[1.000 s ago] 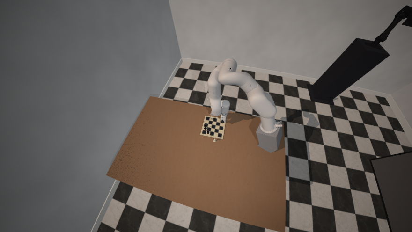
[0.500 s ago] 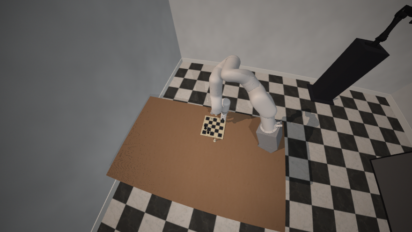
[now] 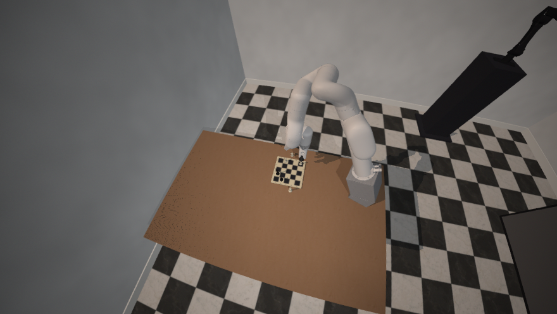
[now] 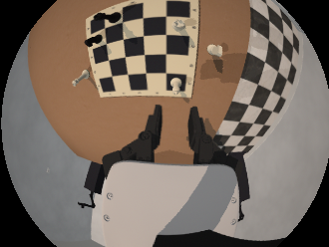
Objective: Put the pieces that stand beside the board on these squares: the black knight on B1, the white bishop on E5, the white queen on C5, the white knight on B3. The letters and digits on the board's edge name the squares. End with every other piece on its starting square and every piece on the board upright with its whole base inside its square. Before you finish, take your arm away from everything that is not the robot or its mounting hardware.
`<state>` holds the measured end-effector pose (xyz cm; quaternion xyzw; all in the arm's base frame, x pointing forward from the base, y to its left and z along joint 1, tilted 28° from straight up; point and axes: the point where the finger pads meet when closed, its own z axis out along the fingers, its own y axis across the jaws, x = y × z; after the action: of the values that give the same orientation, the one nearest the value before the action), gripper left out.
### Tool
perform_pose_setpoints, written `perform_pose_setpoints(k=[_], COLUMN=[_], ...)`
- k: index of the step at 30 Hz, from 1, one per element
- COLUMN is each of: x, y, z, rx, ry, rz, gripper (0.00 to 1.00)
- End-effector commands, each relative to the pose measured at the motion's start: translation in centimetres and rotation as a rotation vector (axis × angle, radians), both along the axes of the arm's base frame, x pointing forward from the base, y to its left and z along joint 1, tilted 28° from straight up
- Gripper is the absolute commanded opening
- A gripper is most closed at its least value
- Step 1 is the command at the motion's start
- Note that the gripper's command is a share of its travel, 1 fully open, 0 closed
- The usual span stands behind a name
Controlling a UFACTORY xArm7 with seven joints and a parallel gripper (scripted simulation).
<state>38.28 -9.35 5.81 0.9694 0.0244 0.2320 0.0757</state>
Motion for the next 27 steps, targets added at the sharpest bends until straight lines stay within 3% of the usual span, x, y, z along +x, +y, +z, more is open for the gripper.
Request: perform_pose_setpoints(k=[1, 18, 19, 27], x=[-0.18, -0.41, -0.41, -0.41], y=[0.05, 0.11, 0.11, 0.11], z=[0.33, 0.75, 0.75, 0.75], rx=[-0.005, -0.005, -0.005, -0.005], ry=[-0.001, -0.001, -0.001, -0.001], rz=[-0.002, -0.002, -0.002, -0.002], gripper=[0.37, 0.37, 1.0, 1.0])
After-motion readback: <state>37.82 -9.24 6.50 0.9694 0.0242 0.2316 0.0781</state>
